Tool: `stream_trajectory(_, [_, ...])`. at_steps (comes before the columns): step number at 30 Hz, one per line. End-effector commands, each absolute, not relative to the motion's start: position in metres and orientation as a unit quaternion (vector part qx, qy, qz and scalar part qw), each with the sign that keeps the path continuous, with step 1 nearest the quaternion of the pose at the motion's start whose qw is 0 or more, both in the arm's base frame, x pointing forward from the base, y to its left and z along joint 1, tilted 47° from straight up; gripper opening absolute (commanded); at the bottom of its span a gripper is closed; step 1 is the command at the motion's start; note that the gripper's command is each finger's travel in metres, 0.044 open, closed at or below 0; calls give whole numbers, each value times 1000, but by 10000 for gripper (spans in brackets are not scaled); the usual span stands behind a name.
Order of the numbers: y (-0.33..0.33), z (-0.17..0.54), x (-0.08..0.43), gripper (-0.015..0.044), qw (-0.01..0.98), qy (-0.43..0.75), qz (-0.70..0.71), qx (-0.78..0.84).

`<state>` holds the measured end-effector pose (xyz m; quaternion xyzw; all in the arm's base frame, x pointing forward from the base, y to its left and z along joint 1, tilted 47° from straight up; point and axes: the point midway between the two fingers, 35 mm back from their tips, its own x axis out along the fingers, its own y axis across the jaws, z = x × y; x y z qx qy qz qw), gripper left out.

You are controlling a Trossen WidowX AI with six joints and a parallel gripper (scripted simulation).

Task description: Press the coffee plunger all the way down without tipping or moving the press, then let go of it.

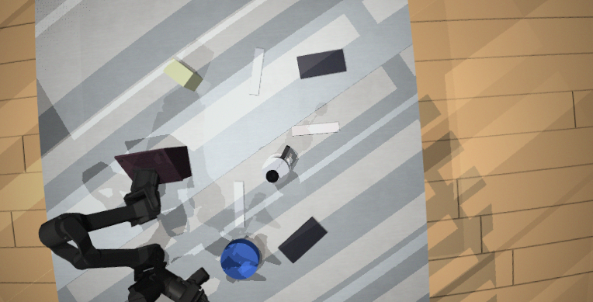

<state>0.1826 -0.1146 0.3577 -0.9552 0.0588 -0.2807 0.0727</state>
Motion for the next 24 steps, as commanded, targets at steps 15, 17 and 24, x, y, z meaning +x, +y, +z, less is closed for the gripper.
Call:
stream_trajectory(15, [-115, 346, 259, 440, 486, -3, -234, -842])
stream_trajectory(17, [-111, 340, 271, 440, 537, -2, -219, -814])
stream_trajectory(24, [-73, 310, 325, 440, 724, 23, -142, -675])
